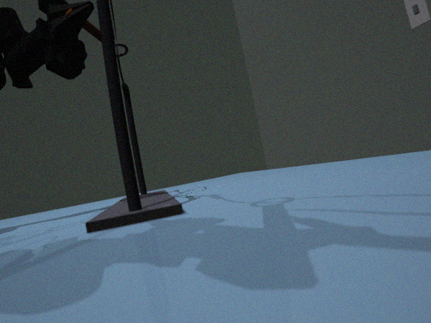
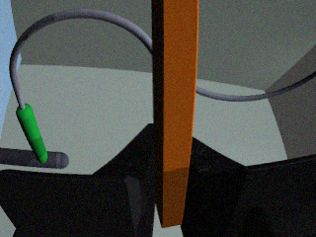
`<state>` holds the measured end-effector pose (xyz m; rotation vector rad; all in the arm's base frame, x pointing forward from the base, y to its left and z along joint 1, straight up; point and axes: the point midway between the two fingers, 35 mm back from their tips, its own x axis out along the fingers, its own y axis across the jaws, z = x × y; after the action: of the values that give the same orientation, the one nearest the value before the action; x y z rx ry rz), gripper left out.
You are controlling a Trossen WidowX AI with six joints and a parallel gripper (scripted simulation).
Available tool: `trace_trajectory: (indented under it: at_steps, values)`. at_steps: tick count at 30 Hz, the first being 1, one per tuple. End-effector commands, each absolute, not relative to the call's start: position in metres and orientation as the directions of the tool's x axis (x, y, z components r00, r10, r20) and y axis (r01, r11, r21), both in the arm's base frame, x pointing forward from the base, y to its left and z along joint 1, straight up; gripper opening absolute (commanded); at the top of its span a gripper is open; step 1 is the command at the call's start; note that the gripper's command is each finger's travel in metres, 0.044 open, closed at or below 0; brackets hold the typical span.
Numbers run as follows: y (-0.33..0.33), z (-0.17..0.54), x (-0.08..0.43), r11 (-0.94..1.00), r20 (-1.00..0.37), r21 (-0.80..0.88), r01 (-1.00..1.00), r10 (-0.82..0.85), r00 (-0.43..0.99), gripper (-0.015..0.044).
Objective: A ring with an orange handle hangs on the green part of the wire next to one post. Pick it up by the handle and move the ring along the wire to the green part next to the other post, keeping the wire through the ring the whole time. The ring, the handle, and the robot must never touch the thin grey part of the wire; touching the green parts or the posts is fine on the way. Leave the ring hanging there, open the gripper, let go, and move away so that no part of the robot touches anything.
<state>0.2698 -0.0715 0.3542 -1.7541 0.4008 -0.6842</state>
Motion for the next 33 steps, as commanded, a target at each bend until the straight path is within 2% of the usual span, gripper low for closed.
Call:
trace_trajectory:
  at_steps: [1, 17, 33]
  values:
    - [-0.075, 0.338, 0.267, -0.175, 0.188, -0.979, 0.1, -0.617, 0.764, -0.015]
    - [-0.07, 0.281, 0.268, 0.203, -0.018, -0.968, 0.149, -0.646, 0.763, -0.015]
    - [-0.043, 0.229, 0.272, 0.562, -0.229, -0.804, 0.193, -0.592, 0.773, -0.015]
